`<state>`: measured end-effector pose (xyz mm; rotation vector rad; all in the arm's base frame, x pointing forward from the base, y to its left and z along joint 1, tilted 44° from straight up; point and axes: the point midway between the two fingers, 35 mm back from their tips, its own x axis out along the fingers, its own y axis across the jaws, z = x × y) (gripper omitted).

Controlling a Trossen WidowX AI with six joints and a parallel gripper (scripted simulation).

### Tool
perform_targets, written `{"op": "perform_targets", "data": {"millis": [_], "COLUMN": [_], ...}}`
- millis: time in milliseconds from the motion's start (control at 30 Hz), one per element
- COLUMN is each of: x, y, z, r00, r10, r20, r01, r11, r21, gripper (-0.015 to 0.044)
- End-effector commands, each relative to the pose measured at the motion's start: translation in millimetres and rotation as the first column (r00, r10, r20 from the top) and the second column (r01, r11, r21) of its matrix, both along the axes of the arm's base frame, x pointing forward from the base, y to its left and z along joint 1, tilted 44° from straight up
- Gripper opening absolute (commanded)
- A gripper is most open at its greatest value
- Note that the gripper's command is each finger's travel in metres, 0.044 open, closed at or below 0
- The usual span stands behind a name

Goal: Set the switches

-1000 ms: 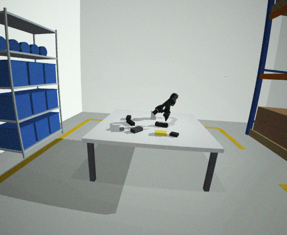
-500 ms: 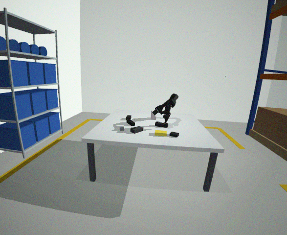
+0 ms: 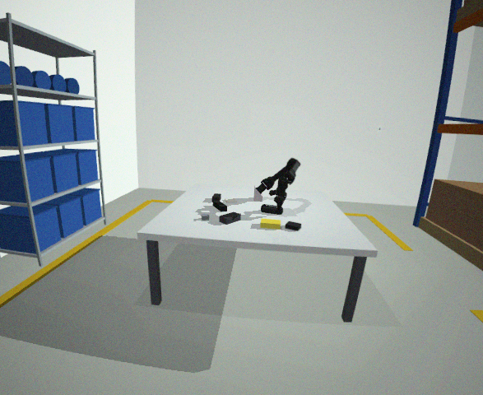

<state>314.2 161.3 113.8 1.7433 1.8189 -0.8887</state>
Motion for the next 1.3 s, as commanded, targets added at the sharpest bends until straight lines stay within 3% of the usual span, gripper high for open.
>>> {"op": "perform_targets", "data": {"millis": [0, 300, 467, 1267], "x": [-1.2, -3.3, -3.3, -3.0], "y": [4.5, 12.9, 12.9, 7.4], "z": [-4.5, -12.7, -12.7, -9.7], "r00": [1.000, 1.000, 1.000, 1.000], "r10": [-0.003, -0.004, -0.004, -0.004], "r20": [-0.005, -0.005, -0.005, -0.005], "r01": [0.003, 0.004, 0.004, 0.004], "r11": [1.000, 1.000, 1.000, 1.000], "r21": [0.004, 0.006, 0.006, 0.005], "gripper": [0.0440, 0.0440, 0.0328, 0.0336]}}
